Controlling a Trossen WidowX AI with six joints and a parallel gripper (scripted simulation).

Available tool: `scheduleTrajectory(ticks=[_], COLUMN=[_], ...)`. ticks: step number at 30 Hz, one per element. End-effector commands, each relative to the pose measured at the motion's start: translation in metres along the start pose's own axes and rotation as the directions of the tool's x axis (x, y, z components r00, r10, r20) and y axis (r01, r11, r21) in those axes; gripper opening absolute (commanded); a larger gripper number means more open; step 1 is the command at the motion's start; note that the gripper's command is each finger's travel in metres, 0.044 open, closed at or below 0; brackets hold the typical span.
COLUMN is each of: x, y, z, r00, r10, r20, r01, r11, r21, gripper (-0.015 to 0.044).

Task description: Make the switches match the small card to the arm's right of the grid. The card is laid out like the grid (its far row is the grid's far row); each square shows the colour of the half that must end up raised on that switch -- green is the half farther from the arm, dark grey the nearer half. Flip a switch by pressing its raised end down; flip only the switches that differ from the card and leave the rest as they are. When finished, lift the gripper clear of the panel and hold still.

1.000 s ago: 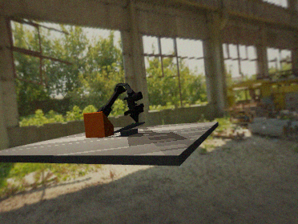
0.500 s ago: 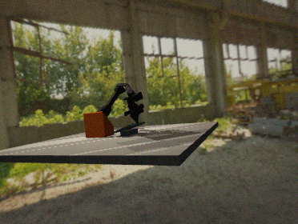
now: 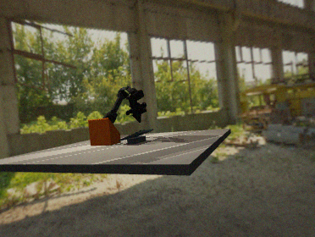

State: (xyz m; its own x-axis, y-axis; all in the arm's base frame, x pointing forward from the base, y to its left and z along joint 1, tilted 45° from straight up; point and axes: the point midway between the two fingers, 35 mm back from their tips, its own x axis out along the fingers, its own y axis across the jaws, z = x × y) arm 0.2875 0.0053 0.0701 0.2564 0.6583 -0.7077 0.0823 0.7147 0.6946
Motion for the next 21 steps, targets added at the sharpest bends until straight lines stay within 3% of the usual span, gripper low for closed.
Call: scheduleTrajectory(ticks=[1,7,21], x=[0.001,0.036,0.053], y=[0.0,0.0,0.001], z=[-0.018,-0.018,-0.018], r00=[1.0,0.999,0.999], r10=[0.005,0.006,0.007], r20=[-0.006,-0.031,-0.031], r01=[-0.005,-0.006,-0.007], r11=[1.0,1.0,1.0], r21=[0.004,0.003,0.003], gripper=[0.0,0.0,0.0])
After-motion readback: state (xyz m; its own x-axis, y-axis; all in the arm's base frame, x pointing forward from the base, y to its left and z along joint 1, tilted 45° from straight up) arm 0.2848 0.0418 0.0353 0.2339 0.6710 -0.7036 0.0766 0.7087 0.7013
